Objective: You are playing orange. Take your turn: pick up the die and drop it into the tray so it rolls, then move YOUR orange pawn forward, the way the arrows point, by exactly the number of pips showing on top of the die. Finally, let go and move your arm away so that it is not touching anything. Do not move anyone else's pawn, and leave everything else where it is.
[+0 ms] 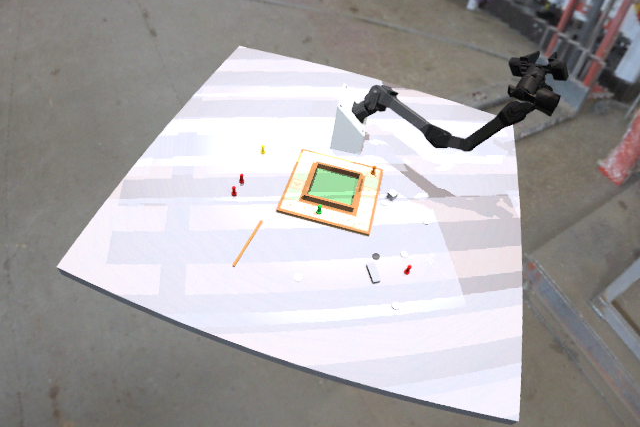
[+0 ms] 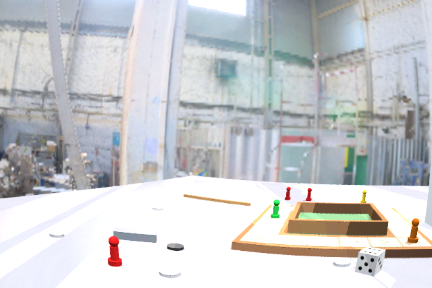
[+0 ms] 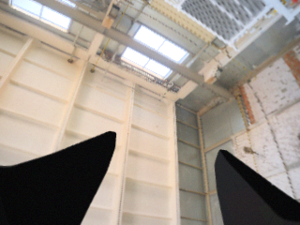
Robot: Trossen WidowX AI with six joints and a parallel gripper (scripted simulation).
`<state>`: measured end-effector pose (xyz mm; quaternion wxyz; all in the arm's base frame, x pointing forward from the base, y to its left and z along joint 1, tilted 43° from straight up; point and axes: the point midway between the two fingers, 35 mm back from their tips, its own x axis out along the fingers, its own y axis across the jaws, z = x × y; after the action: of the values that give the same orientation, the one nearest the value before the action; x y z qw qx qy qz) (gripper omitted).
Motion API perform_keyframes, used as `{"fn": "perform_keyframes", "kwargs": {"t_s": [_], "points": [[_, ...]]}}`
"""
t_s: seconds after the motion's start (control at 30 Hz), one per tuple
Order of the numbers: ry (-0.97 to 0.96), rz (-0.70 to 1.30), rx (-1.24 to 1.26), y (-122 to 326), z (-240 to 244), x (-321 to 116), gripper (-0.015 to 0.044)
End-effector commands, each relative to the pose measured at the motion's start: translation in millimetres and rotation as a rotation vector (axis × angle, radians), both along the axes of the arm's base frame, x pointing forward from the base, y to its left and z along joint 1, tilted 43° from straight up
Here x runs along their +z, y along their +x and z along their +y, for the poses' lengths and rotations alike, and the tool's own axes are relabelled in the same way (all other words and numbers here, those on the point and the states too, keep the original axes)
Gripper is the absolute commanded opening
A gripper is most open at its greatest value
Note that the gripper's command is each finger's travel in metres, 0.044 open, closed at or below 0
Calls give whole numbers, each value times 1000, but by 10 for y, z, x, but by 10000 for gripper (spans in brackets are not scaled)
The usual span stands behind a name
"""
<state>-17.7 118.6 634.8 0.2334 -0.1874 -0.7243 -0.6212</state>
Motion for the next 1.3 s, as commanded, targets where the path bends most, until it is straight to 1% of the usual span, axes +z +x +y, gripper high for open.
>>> {"fn": "perform_keyframes", "kwargs": {"t_s": [0.0,0.13,0.2,0.3,0.4,0.53,0.7,0.87,1.07,1.27], "points": [[141,-44,148,-378,-545,-52,275],[264,-75,300,-615,-1085,-169,275],[312,-82,363,-673,-1298,-220,275],[416,-83,510,-724,-1764,-337,275],[522,-75,659,-677,-2223,-486,275],[665,-51,857,-475,-2792,-734,275],[850,1,1107,-18,-3383,-1125,275],[1031,79,1354,602,-3749,-1562,275],[1235,225,1629,1413,-3827,-2080,275],[1440,402,1889,2208,-3610,-2659,275]]}}
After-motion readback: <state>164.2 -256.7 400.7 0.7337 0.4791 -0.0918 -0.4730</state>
